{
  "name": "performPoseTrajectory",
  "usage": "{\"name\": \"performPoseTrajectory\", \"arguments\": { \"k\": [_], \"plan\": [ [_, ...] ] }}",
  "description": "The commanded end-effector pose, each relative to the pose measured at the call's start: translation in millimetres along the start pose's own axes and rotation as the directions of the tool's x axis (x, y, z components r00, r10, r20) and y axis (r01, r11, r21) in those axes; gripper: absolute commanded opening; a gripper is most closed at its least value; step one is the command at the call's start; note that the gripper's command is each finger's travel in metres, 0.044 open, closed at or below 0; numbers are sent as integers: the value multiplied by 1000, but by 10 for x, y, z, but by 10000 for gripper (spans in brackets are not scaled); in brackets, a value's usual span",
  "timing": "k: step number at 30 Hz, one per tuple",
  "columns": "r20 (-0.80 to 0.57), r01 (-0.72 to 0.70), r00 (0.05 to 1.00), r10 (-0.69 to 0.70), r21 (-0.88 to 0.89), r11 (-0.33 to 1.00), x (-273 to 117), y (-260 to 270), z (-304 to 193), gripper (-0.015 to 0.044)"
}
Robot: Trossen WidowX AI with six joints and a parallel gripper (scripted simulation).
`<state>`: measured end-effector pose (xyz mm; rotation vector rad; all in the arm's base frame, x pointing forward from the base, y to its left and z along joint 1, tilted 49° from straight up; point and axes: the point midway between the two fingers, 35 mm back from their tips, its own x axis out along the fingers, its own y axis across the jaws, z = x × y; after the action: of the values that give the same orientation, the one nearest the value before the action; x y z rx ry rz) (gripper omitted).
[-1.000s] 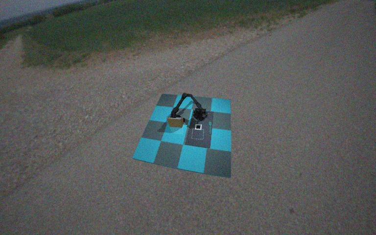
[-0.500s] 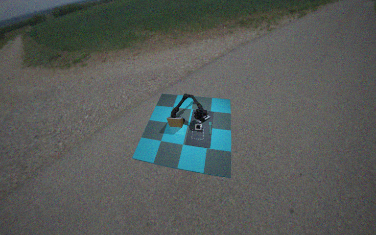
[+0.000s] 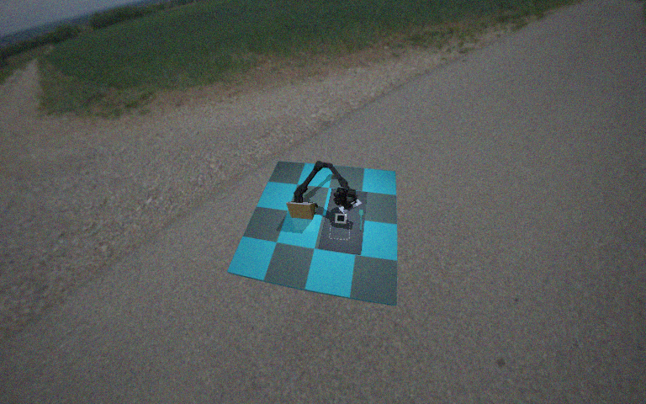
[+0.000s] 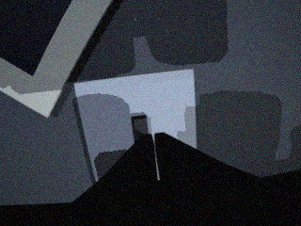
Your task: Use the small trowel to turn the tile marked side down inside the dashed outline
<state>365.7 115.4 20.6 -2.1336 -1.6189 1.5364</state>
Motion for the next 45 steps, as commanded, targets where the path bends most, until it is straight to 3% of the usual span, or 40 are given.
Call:
{"name": "performPoseTrajectory", "arguments": {
  "k": [1,6,10,27,45],
  "plan": [
    [0,0,1000,0,0,1000,0,0,0,0],
    [0,0,1000,0,0,1000,0,0,0,0],
    [0,0,1000,0,0,1000,-18,-67,-8,100],
    [3,-1,1000,1,2,1000,-188,-816,18,100],
    [0,-2,1000,2,-4,1000,-193,-806,7,100]
  ]
}}
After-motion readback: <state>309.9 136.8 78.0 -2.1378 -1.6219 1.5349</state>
